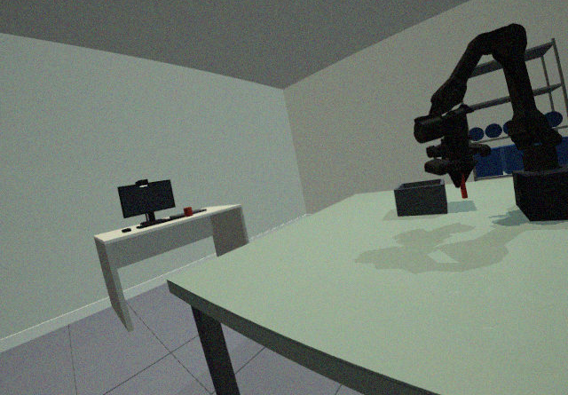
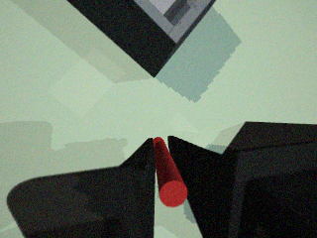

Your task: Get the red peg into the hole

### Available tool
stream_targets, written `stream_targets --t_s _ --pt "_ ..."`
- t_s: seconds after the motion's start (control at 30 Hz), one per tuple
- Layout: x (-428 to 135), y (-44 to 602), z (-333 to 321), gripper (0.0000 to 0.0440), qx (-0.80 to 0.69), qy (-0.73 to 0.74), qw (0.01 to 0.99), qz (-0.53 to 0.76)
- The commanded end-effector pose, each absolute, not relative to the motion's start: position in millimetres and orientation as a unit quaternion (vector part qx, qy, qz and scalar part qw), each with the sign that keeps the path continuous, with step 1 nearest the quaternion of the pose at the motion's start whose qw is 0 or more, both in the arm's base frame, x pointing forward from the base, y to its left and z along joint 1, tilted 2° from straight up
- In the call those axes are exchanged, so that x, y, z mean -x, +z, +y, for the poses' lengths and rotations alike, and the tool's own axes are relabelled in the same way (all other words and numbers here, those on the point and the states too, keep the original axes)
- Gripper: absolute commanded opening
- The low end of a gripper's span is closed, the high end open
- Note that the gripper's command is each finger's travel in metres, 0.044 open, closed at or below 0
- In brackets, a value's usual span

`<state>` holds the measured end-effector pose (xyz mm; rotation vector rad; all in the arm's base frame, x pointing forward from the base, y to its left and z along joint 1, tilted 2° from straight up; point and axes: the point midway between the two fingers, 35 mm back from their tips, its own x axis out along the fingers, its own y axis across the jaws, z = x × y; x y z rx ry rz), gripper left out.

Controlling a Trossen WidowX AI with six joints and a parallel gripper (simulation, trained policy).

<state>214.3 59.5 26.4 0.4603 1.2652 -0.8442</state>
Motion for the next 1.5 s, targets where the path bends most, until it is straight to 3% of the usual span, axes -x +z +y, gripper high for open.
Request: stream_targets --t_s 0.0,0.57,1.47 --pt "-222.8 39.7 54.5 0.0000 -0.199 -0.373 0.711 0.562" --pt "-265.1 85.5 16.2 0.0000 -0.195 -0.371 0.726 0.545" --pt "-312.9 83.8 -80.7 0.0000 -0.271 -0.413 0.701 0.514"
